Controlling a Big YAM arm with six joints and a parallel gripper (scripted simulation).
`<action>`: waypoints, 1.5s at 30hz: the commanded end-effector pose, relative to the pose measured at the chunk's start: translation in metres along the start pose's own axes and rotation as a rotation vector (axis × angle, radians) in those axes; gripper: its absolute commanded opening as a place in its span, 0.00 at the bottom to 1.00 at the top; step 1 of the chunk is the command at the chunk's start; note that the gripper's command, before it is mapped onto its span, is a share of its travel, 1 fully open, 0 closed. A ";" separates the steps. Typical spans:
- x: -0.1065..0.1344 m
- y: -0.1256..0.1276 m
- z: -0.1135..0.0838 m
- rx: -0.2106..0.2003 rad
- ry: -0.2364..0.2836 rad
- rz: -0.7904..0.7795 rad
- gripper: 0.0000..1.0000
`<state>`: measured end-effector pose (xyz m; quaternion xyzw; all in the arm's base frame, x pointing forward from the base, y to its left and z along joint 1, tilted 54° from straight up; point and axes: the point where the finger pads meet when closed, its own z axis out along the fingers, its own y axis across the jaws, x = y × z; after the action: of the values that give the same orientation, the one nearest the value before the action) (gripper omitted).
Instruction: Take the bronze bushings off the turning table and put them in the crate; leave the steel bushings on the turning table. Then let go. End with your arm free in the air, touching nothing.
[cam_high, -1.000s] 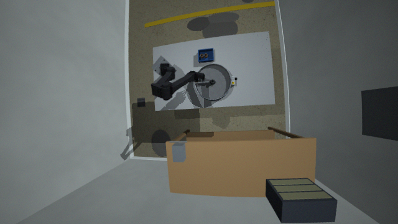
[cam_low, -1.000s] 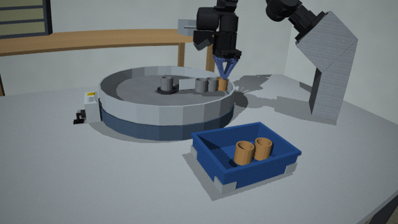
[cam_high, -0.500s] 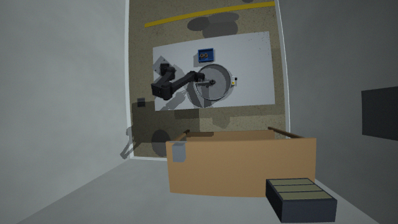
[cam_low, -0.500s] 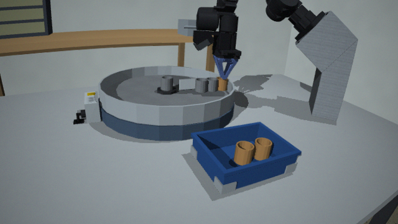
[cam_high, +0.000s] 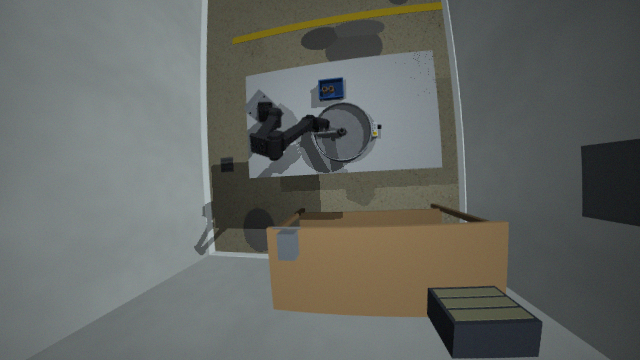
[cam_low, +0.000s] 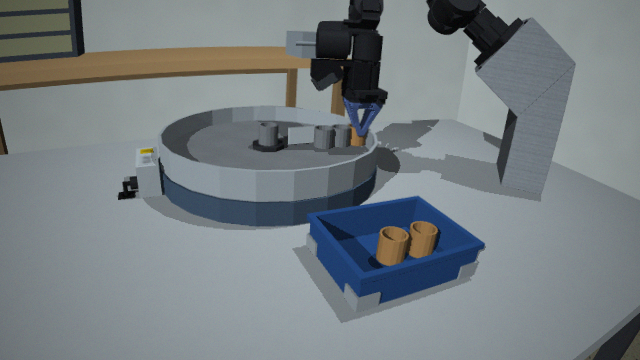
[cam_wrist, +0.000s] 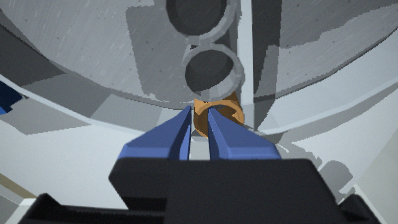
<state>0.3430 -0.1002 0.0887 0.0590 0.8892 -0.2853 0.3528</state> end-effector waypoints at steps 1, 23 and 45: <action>-0.011 -0.002 -0.003 0.000 -0.033 0.001 0.14; -0.011 -0.002 -0.003 0.000 -0.033 0.000 0.14; -0.008 -0.005 -0.002 0.009 -0.023 0.002 0.00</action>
<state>0.3443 -0.0982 0.0885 0.0542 0.8901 -0.2820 0.3540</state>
